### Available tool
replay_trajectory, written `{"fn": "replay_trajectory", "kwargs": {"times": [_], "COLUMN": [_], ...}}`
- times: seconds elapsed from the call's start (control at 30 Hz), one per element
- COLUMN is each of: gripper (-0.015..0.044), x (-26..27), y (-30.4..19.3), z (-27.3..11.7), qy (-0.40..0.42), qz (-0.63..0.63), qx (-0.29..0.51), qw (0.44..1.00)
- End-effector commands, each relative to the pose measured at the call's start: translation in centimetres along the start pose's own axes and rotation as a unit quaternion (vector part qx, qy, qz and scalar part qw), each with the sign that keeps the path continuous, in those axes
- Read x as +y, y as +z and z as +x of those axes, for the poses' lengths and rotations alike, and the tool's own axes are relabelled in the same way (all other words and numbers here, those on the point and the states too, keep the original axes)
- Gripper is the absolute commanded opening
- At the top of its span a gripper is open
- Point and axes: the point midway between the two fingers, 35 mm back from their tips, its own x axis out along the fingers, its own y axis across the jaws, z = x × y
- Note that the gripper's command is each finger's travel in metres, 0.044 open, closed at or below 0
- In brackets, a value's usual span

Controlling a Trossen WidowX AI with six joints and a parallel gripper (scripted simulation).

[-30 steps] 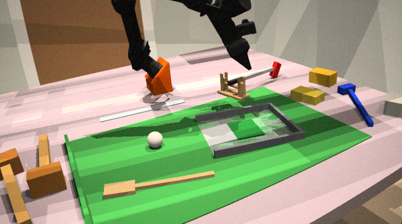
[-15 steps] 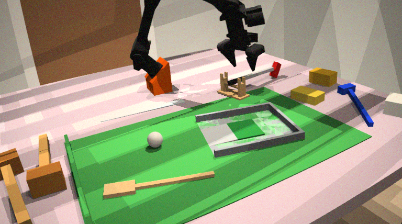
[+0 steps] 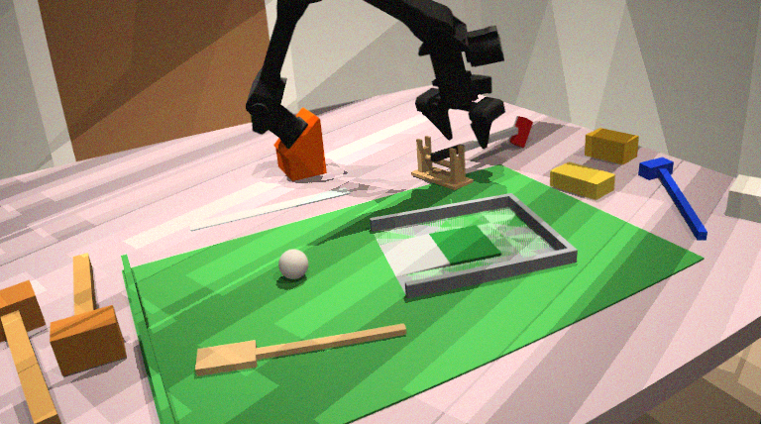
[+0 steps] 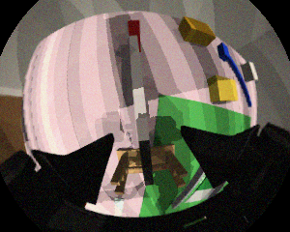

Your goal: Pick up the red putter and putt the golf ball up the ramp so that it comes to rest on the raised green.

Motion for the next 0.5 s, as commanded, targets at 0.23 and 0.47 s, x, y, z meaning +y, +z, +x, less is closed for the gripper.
{"fn": "replay_trajectory", "kwargs": {"times": [0.23,0.47], "gripper": [0.044,0.044], "x": [0.5,0.5], "y": [-0.7,-0.9], "z": [1.8,2.9], "qy": [0.008,0.008], "qz": [-0.003,-0.003], "qx": [0.009,0.009], "qw": [1.0,1.0]}}
